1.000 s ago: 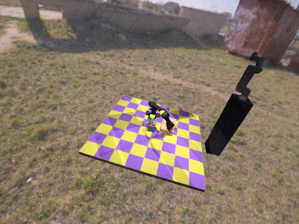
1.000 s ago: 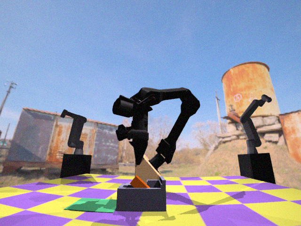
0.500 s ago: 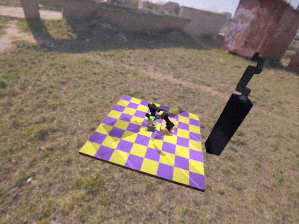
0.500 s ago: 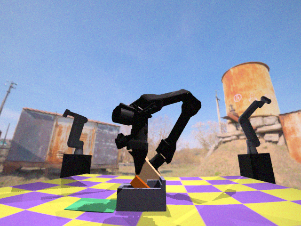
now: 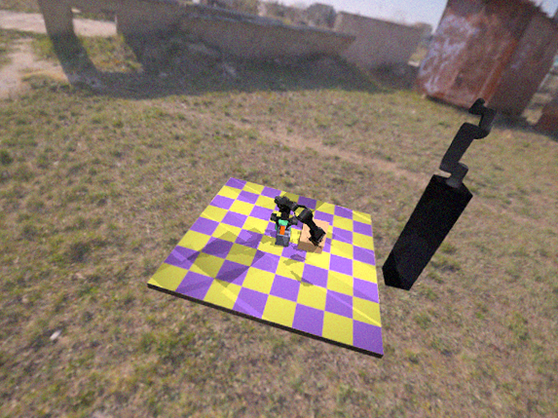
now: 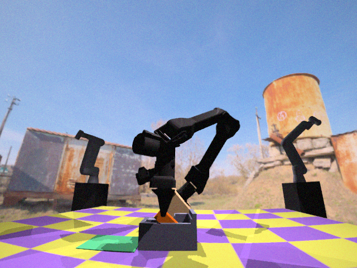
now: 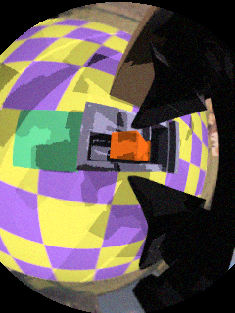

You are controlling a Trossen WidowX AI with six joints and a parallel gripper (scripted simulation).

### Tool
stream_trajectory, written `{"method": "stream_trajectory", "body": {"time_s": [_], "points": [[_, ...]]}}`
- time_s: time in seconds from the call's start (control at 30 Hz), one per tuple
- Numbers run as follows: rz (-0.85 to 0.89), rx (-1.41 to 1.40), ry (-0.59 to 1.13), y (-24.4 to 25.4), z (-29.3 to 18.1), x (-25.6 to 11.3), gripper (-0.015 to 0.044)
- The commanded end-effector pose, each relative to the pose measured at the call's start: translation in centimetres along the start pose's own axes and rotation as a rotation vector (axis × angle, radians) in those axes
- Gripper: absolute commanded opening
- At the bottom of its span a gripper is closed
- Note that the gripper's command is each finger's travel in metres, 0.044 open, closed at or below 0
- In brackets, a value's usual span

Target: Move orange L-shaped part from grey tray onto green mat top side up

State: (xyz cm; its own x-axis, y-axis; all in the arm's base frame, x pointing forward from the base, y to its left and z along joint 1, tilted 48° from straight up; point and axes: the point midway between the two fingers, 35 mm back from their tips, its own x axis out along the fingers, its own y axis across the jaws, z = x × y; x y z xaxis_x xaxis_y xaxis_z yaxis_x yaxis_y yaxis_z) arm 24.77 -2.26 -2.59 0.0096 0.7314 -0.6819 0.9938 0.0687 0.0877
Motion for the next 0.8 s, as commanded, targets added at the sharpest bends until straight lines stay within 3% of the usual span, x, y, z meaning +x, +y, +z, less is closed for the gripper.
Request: {"method": "stream_trajectory", "body": {"time_s": [0.0,0.27,0.4,0.77], "points": [[-0.005,0.006,0.008,-0.22,-0.19,0.88,0.0280],[-0.005,0.006,0.009,-0.28,-0.25,1.59,0.0280],[-0.002,0.000,0.003,-0.11,-0.11,1.24,0.0175],[-0.002,0.000,0.003,-0.11,-0.11,1.24,0.0102]]}}
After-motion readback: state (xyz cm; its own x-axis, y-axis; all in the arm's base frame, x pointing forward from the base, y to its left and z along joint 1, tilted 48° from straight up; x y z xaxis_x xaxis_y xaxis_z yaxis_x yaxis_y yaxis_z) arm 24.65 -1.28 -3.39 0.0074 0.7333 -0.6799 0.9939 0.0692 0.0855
